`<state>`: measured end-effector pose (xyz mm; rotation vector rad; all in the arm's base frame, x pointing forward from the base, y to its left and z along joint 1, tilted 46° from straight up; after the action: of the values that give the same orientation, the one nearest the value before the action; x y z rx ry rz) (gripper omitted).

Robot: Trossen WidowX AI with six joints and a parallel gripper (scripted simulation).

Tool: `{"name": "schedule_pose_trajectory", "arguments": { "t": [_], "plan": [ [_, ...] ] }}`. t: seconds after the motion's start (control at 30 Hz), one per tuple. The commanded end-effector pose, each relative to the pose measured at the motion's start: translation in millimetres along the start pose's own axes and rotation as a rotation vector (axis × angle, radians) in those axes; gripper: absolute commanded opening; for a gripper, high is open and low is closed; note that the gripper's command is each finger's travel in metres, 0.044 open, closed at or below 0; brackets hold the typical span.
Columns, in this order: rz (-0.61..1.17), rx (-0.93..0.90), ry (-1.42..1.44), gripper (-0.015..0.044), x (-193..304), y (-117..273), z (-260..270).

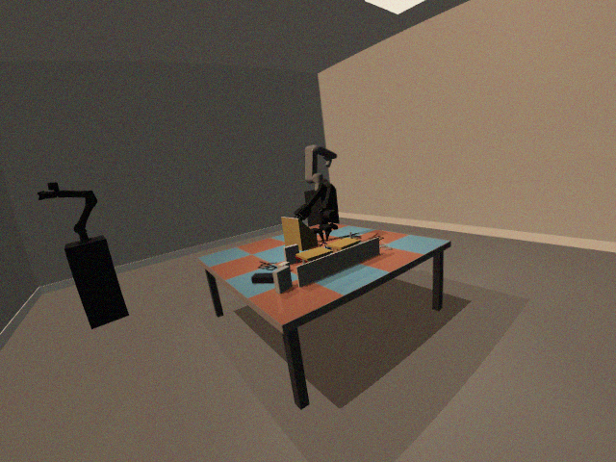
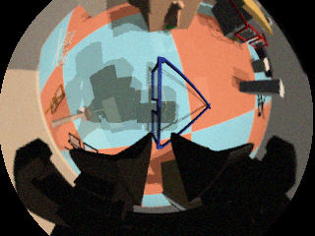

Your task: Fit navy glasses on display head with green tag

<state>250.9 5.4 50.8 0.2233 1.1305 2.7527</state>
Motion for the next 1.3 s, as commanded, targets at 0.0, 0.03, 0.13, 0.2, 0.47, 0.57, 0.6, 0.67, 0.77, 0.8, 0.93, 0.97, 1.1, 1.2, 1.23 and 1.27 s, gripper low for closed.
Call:
{"name": "schedule_pose_trajectory", "arguments": {
  "t": [0.0, 0.03, 0.13, 0.2, 0.47, 0.57, 0.6, 0.67, 0.77, 0.8, 0.93, 0.97, 1.1, 1.2, 1.23, 1.27],
  "plan": [
    [0.003, -0.006, -0.004, 0.0120, 0, -9, 1],
    [0.003, -0.006, -0.004, 0.0120, 0, -10, 1],
    [0.003, -0.006, -0.004, 0.0120, 0, -15, 2],
    [0.003, -0.006, -0.004, 0.0120, 0, -18, 2],
    [0.003, -0.009, -0.004, 0.0120, 1, -31, 4],
    [0.004, -0.010, -0.004, 0.0120, 1, -35, 5],
    [0.004, -0.010, -0.004, 0.0120, 1, -37, 5],
    [0.004, -0.011, -0.004, 0.0120, 2, -40, 5],
    [0.004, -0.012, -0.004, 0.0120, 2, -41, 6],
    [0.004, -0.012, -0.004, 0.0120, 2, -41, 5],
    [0.004, -0.012, -0.004, 0.0120, 2, -41, 4],
    [0.004, -0.012, -0.004, 0.0120, 2, -41, 3],
    [0.004, -0.006, -0.002, 0.0100, 2, -40, 4],
    [0.004, -0.006, -0.002, 0.0080, 2, -40, 4],
    [0.004, -0.006, -0.002, 0.0073, 2, -40, 4],
    [0.004, -0.006, -0.002, 0.0067, 2, -40, 4]
  ]
}}
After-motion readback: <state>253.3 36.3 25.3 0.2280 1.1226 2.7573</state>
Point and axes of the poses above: the point midway between the two fingers, 35 mm back from their tips, its own y axis back along the fingers, its own z axis across the jaws, x = y × z, the point moved 9 cm from there along y, back along the fingers, and after that the axes turned 9 degrees about y, right-handed, at the moved point
